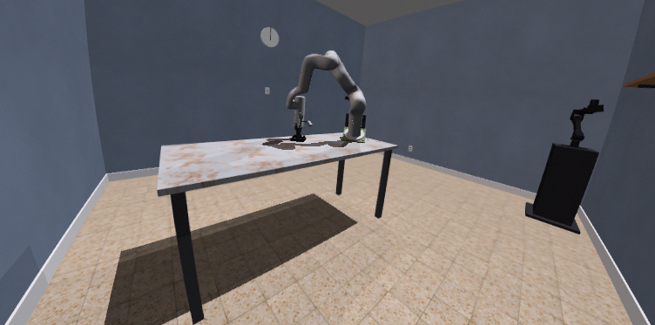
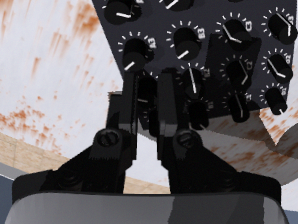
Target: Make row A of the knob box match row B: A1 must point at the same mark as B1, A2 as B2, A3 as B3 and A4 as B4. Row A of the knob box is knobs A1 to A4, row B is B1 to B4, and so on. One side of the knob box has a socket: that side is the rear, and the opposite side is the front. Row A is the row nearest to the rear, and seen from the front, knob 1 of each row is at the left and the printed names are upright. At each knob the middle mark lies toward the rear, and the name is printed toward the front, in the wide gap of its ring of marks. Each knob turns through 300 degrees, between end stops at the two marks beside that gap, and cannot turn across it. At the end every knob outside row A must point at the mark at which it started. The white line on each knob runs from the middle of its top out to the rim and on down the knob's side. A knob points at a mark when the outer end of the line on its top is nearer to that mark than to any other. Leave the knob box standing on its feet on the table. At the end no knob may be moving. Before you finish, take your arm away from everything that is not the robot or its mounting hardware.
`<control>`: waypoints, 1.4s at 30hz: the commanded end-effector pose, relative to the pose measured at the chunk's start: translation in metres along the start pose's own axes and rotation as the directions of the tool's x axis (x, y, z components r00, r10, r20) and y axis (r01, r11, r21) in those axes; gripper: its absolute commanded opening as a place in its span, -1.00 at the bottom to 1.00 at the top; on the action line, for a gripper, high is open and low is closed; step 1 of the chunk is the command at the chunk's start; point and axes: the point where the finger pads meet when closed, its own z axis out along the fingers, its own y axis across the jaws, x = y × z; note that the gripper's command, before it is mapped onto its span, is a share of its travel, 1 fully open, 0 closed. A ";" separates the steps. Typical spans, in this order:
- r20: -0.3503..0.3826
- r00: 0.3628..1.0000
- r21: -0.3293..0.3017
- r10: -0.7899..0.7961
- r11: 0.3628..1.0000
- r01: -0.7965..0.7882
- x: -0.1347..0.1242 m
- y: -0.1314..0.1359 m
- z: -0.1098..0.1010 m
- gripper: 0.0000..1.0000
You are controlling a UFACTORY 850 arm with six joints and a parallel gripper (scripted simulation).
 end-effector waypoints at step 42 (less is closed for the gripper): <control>0.001 0.726 -0.001 0.688 0.726 -0.688 -0.001 0.000 -0.001 -0.84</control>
